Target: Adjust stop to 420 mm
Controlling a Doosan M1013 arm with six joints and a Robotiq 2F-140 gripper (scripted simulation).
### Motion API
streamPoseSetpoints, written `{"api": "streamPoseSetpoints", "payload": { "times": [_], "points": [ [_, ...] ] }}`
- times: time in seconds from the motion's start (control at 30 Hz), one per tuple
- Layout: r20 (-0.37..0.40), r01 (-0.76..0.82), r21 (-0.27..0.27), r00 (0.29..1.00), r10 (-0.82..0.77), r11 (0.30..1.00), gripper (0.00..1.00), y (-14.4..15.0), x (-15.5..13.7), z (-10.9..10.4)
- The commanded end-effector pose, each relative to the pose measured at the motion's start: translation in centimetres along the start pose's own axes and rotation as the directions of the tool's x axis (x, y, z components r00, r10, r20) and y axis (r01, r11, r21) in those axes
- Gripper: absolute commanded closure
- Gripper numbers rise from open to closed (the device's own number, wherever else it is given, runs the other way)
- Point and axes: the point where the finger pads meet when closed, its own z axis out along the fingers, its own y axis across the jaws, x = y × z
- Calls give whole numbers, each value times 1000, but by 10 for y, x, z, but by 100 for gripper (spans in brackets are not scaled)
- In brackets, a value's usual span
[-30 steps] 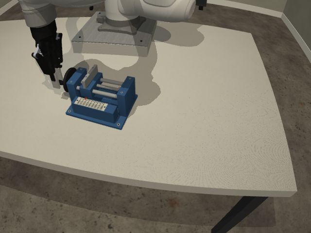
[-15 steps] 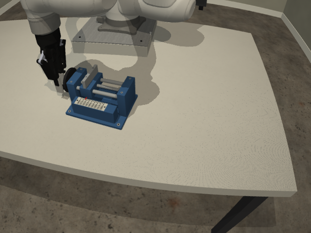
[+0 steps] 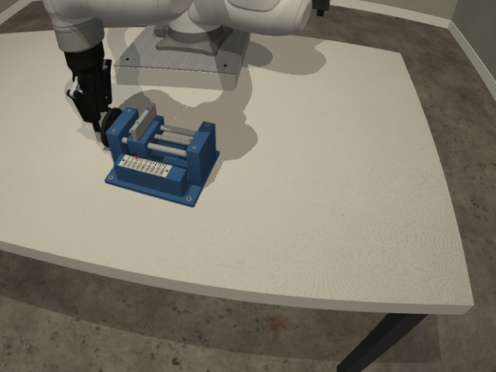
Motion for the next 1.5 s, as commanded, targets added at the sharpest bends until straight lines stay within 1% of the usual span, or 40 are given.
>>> {"api": "streamPoseSetpoints", "payload": {
  "times": [0.0, 0.47, 0.87, 1.27, 1.47],
  "points": [
    [2, -4, -1, 1000, 4, 1000, 96, 10, 1, -2],
    [2, -4, -1, 1000, 4, 1000, 96, 20, 1, -13],
    [2, -4, -1, 1000, 4, 1000, 96, 22, 1, -26],
    [2, -4, -1, 1000, 4, 1000, 96, 15, 1, -45],
    [2, -4, -1, 1000, 4, 1000, 96, 10, 1, -49]
  ]
}}
